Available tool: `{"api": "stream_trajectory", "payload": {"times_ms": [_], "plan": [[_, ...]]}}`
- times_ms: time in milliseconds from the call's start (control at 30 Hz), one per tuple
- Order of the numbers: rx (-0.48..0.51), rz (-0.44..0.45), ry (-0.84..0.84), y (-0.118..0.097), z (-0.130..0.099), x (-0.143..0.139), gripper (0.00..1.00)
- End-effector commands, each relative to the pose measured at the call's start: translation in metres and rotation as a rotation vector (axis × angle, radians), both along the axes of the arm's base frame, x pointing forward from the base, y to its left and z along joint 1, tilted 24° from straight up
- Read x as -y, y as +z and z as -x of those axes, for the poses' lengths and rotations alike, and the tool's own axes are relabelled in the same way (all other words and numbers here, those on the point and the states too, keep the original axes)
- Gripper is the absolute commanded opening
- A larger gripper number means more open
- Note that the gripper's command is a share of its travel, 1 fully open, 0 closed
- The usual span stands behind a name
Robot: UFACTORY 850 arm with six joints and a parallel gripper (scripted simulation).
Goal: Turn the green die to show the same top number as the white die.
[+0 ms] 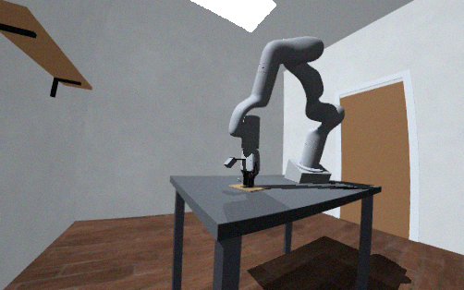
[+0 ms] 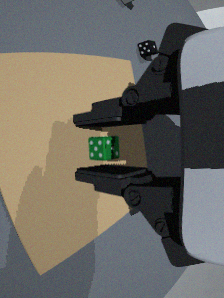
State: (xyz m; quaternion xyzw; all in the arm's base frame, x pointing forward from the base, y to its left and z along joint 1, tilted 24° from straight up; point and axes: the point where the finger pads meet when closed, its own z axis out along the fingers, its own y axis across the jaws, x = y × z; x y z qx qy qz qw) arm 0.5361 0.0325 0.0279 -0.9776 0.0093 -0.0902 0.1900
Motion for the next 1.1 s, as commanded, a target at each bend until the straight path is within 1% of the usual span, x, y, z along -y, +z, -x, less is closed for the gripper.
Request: {"api": "stream_trajectory", "payload": {"times_ms": [0, 867, 900, 1067], "plan": [[0.002, 0.000, 0.000, 0.0005, -0.0007, 0.0003, 0.31], [0.002, 0.000, 0.000, 0.0005, -0.0007, 0.0003, 0.31], [0.002, 0.000, 0.000, 0.0005, -0.0007, 0.0003, 0.11], [0.002, 0.000, 0.000, 0.0005, -0.0007, 0.0003, 0.11]]}}
